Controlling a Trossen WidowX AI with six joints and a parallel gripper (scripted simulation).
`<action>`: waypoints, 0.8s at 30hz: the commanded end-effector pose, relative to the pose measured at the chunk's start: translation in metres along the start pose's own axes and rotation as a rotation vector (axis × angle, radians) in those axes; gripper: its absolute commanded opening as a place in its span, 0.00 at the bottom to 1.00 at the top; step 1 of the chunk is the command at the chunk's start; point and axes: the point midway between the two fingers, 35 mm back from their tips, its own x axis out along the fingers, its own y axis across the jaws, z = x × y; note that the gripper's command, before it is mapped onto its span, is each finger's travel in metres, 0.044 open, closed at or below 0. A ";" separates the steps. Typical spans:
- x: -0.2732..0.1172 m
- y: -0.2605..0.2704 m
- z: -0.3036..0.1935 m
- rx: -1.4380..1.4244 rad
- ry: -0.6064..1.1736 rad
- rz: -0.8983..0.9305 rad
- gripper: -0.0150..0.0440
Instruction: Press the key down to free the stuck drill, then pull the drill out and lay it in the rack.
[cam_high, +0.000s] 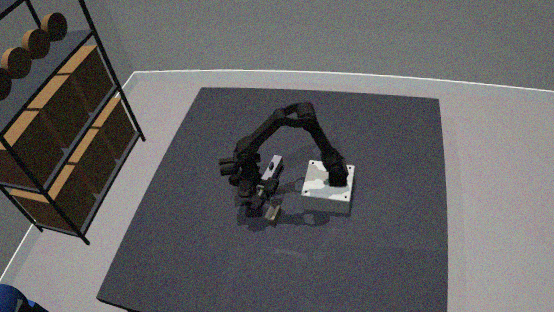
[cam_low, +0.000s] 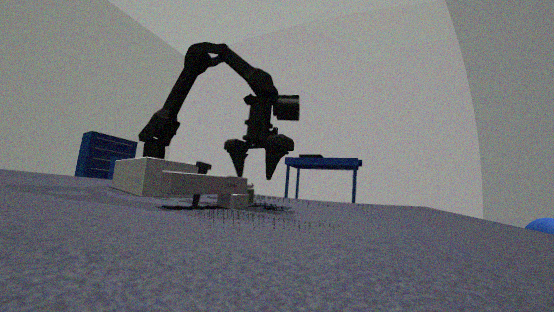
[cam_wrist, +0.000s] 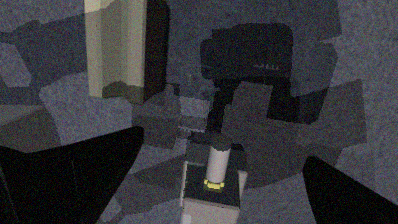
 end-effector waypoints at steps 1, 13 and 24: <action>0.001 0.000 0.001 -0.006 -0.004 0.001 1.00; 0.019 0.000 -0.004 -0.006 -0.003 0.001 1.00; 0.036 0.000 -0.008 -0.006 -0.003 0.002 1.00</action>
